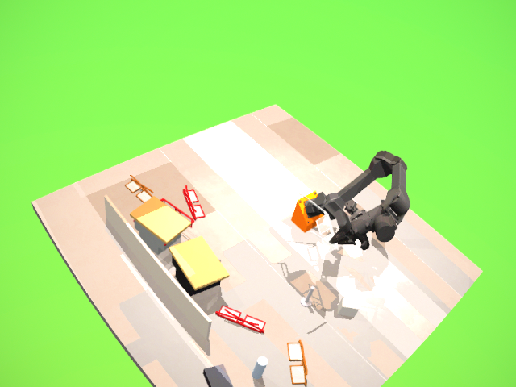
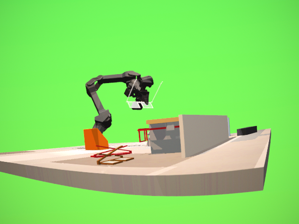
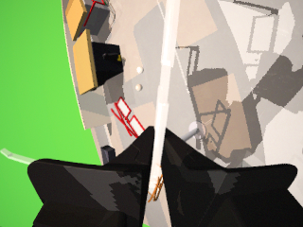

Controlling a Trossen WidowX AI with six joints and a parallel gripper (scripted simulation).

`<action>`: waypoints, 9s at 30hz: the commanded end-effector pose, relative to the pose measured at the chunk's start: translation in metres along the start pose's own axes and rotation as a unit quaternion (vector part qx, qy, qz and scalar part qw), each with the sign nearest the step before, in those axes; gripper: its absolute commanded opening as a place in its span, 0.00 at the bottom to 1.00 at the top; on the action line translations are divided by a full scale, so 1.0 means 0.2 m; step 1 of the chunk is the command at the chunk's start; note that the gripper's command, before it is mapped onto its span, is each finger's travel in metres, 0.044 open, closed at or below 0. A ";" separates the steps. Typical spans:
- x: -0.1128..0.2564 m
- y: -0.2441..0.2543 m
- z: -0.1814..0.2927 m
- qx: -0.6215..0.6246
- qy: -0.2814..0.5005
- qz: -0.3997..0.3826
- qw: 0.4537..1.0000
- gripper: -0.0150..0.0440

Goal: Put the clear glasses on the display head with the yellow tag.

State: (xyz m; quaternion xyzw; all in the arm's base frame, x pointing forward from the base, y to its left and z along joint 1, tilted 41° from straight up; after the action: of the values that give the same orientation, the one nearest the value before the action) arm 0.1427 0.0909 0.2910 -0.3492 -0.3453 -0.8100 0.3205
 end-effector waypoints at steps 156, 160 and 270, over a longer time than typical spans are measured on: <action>-1.28 0.42 -0.33 0.176 0.125 0.319 0.923 0.25; -1.30 0.44 -0.32 0.176 0.125 0.318 0.923 0.25; -1.60 0.73 -0.15 0.180 0.125 0.315 0.923 0.44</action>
State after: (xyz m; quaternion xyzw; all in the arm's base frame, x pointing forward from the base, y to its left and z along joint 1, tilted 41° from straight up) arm 0.4195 0.0745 0.0736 -0.2729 -0.3144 -0.6283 0.6572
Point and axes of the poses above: the point midway between the two fingers, 35 mm back from their tips, its own x axis back along the fingers, its own y axis across the jaws, z = x × y, the point moved 2 cm from there along x, back along the fingers, and after that the axes turned 3 degrees about x, right-handed, at the moved point
